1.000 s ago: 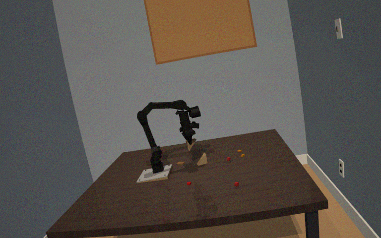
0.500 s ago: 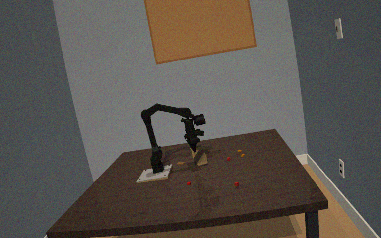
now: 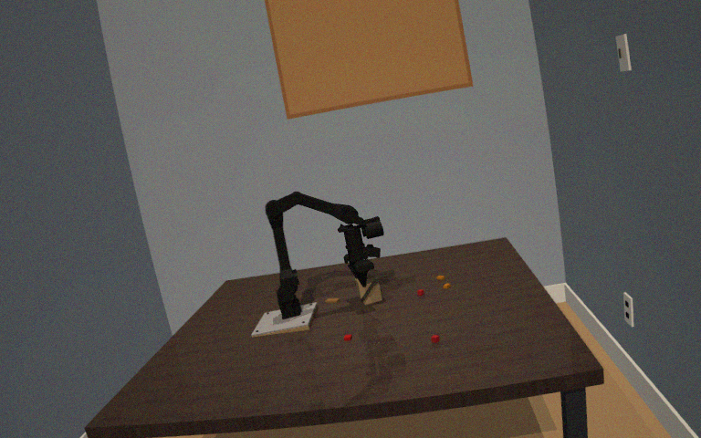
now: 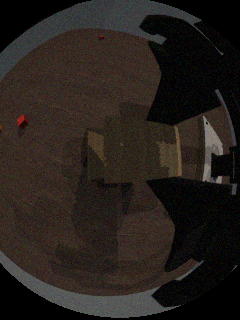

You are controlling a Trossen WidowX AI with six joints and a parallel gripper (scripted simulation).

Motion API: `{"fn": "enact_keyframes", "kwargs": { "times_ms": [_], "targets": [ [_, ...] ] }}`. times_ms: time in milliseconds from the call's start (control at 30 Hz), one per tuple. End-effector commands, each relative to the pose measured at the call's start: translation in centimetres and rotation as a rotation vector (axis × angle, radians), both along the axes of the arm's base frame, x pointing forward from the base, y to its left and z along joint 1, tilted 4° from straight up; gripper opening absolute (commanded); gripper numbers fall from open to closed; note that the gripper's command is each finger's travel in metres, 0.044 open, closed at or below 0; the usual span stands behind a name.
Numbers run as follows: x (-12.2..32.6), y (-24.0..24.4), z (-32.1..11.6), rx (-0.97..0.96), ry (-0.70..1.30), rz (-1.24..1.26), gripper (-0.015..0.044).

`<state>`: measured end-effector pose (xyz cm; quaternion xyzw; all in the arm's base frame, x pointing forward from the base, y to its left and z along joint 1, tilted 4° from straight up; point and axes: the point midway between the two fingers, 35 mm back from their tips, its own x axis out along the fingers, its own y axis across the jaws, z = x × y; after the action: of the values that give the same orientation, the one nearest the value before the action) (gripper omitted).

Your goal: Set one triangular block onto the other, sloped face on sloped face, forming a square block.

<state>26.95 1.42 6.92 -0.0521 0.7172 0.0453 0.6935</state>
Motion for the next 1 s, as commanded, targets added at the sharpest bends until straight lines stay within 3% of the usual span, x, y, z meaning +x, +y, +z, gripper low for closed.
{"fn": "enact_keyframes", "kwargs": {
  "times_ms": [0,967],
  "targets": [
    [-0.16,0.04,-0.34,0.005,0.01,-0.003,0.0],
    [0.23,0.12,-1.07,0.006,0.01,-0.003,0.0]
  ]
}}
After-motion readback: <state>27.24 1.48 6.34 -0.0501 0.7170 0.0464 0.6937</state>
